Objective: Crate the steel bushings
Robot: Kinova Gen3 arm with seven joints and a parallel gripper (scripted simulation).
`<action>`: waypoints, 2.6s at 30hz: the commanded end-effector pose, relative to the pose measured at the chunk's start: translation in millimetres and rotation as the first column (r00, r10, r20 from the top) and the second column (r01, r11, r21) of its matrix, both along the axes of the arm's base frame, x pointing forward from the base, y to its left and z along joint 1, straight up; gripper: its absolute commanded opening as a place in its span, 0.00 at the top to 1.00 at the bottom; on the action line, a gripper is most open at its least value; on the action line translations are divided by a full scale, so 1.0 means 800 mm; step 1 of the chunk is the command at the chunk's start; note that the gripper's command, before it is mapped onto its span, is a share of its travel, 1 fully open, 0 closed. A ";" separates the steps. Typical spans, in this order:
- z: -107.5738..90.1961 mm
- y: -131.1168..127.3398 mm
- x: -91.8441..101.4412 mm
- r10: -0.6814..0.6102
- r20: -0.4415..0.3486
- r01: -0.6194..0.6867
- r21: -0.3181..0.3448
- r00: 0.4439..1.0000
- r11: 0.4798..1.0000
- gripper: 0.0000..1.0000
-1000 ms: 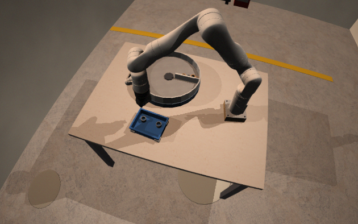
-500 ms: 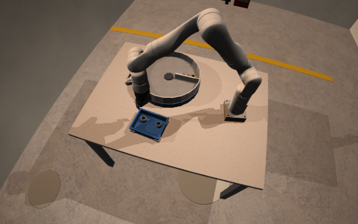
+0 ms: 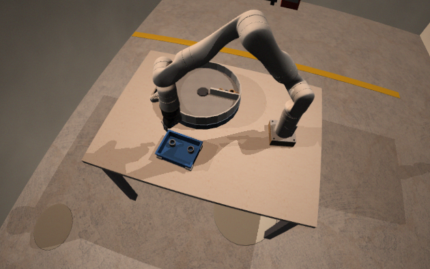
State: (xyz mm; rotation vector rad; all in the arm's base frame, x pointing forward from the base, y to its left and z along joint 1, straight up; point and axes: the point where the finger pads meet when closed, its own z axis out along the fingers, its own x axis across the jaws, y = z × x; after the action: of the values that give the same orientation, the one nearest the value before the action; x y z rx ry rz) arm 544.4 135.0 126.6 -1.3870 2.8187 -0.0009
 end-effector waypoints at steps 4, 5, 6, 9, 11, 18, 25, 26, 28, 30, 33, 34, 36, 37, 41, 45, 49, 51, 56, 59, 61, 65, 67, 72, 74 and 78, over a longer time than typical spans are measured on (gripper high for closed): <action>0.001 0.000 0.001 0.000 0.002 0.000 0.001 1.000 1.000 0.00; 0.001 0.000 0.001 0.000 0.002 0.000 0.001 1.000 1.000 0.00; 0.002 0.001 0.000 -0.048 0.002 0.048 0.001 0.999 0.999 0.00; 0.004 0.002 -0.003 -0.189 0.002 0.189 0.001 0.982 0.982 0.00; 0.005 0.003 -0.004 -0.236 0.002 0.236 0.002 0.972 0.972 0.00; 0.005 0.003 -0.004 -0.236 0.002 0.236 0.002 0.972 0.972 0.00; 0.007 0.004 -0.006 -0.372 0.002 0.372 0.002 0.928 0.928 0.00; 0.008 0.005 -0.007 -0.416 0.002 0.416 0.002 0.910 0.910 0.00; 0.008 0.006 -0.008 -0.458 0.002 0.458 0.002 0.889 0.889 0.00; 0.008 0.006 -0.008 -0.458 0.002 0.458 0.002 0.889 0.889 0.00; 0.008 0.006 -0.008 -0.458 0.002 0.458 0.002 0.889 0.889 0.00; 0.008 0.006 -0.008 -0.458 0.002 0.458 0.002 0.889 0.889 0.00; 0.008 0.006 -0.008 -0.458 0.002 0.458 0.002 0.889 0.889 0.00; 0.008 0.006 -0.008 -0.458 0.002 0.458 0.002 0.889 0.889 0.00; 0.010 0.007 -0.010 -0.541 0.002 0.541 0.003 0.841 0.841 0.00; 0.012 0.008 -0.013 -0.655 0.001 0.655 0.003 0.755 0.755 0.00; 0.012 0.008 -0.013 -0.655 0.001 0.655 0.003 0.755 0.755 0.00; 0.012 0.008 -0.013 -0.655 0.001 0.655 0.003 0.755 0.755 0.00; 0.012 0.008 -0.013 -0.655 0.001 0.655 0.003 0.755 0.755 0.00; 0.014 0.010 -0.015 -0.756 0.001 0.756 0.003 0.654 0.654 0.00; 0.016 0.011 -0.017 -0.815 0.000 0.815 0.004 0.580 0.580 0.00; 0.016 0.011 -0.017 -0.815 0.000 0.815 0.004 0.580 0.580 0.00; 0.016 0.011 -0.017 -0.815 0.000 0.815 0.004 0.580 0.580 0.00; 0.016 0.011 -0.017 -0.815 0.000 0.815 0.004 0.580 0.580 0.00; 0.016 0.011 -0.018 -0.842 0.000 0.842 0.004 0.540 0.540 0.00; 0.019 0.014 -0.022 -0.929 -0.001 0.929 0.004 0.371 0.371 0.00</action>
State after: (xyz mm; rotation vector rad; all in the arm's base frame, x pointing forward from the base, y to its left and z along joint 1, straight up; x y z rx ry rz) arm 527.3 142.9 140.7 0.3606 3.1209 0.0106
